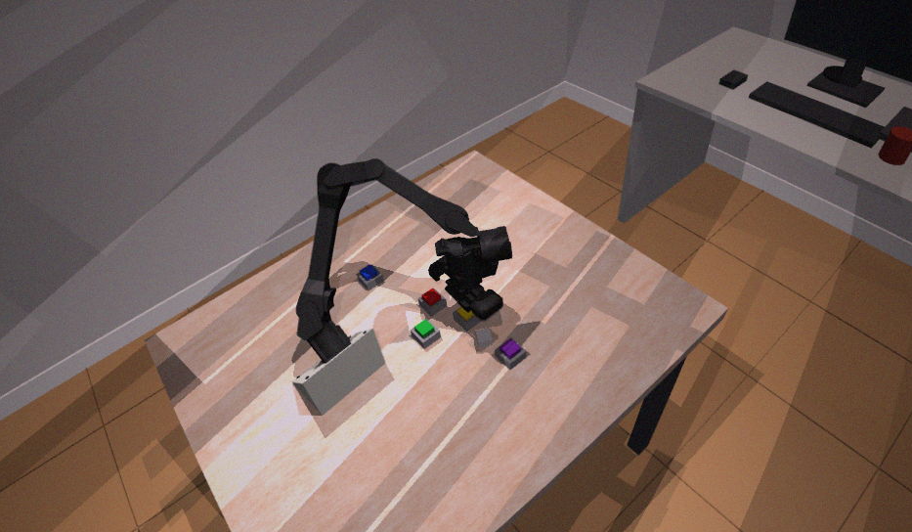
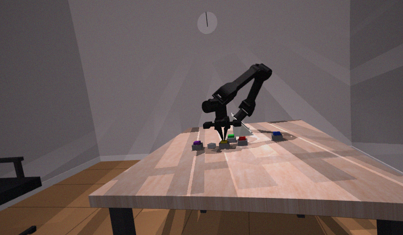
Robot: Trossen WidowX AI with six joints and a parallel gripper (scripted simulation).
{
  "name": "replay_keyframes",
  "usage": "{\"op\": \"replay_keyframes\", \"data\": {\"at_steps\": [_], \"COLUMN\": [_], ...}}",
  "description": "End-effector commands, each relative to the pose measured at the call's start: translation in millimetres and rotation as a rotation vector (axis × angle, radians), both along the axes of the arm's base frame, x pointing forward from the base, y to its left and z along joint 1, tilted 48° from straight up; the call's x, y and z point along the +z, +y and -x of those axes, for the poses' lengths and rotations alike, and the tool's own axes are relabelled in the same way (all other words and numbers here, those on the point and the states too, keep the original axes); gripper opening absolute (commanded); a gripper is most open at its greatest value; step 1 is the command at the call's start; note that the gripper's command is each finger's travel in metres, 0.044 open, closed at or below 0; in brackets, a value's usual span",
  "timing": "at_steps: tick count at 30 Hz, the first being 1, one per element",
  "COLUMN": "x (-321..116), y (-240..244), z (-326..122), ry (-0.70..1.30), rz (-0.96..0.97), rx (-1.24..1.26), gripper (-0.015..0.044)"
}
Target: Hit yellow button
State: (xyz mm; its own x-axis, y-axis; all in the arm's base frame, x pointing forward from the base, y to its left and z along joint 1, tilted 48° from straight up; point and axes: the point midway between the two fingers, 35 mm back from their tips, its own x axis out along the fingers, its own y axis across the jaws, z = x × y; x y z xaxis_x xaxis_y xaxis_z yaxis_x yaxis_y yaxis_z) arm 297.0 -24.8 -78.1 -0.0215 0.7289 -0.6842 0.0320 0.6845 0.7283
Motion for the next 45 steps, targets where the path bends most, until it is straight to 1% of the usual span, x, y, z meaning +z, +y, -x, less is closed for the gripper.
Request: {"op": "replay_keyframes", "data": {"at_steps": [1, 17, 21, 26, 28, 34, 40, 41, 43, 45], "x": [-1.6, -1.6, 18.7, 20.5, 30.7, 118.5, 201.7, 214.6, 239.2, 253.8], "y": [2.2, 2.2, -20.4, -22.1, -18.0, 25.5, 75.4, 83.5, 99.1, 108.3], "z": [2.7, 2.7, 1.6, 1.8, -1.1, -10.8, 9.5, 15.7, 30.5, 41.2], "ry": [0.012, 0.012, 0.011, 0.012, 0.013, 0.014, 0.015, 0.015, 0.017, 0.018], "rz": [-0.007, -0.007, -0.005, -0.005, -0.003, 0.009, 0.001, -0.002, -0.009, -0.014], "rx": [-0.004, -0.004, -0.003, -0.004, -0.004, -0.009, -0.008, -0.008, -0.006, -0.004], "gripper": [0.0020, 0.0020, 0.0020, 0.0020, 0.0072, 0.0230, 0.0387, 0.0400, 0.0400, 0.0400]}}
